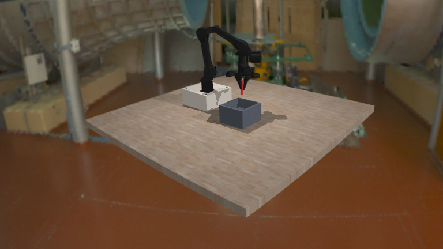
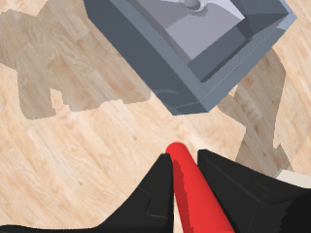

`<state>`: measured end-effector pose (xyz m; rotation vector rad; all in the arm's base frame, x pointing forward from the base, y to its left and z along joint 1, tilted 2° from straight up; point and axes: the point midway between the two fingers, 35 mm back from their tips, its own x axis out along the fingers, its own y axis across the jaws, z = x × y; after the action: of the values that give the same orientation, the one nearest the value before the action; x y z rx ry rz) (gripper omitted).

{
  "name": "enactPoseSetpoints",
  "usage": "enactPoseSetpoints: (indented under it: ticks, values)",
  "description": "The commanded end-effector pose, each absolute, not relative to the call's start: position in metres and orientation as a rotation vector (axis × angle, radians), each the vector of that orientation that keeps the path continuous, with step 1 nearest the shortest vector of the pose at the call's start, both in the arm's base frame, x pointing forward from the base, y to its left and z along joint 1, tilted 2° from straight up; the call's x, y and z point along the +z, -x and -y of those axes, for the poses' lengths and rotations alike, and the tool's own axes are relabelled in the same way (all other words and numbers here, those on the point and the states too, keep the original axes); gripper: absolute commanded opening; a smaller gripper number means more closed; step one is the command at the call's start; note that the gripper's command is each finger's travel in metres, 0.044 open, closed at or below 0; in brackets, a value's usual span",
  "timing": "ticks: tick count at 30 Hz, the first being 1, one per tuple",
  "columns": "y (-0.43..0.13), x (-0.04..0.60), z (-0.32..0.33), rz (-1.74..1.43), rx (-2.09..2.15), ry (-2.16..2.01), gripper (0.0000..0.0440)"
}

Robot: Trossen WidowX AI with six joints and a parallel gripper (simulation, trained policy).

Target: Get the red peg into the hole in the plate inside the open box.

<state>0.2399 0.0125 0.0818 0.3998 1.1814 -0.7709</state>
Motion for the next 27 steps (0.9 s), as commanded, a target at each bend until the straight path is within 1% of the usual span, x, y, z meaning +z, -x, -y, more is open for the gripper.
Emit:
enactPoseSetpoints:
  ticks: [1,13,27]
  values:
    - [-0.248,0.09,-0.001,-1.176,-0.784,-0.397,0.0]
    - [-0.266,0.098,0.037,-1.17,-0.831,-0.465,0.0]
    - [-0.287,0.092,0.083,-1.132,-0.893,-0.565,0.0]
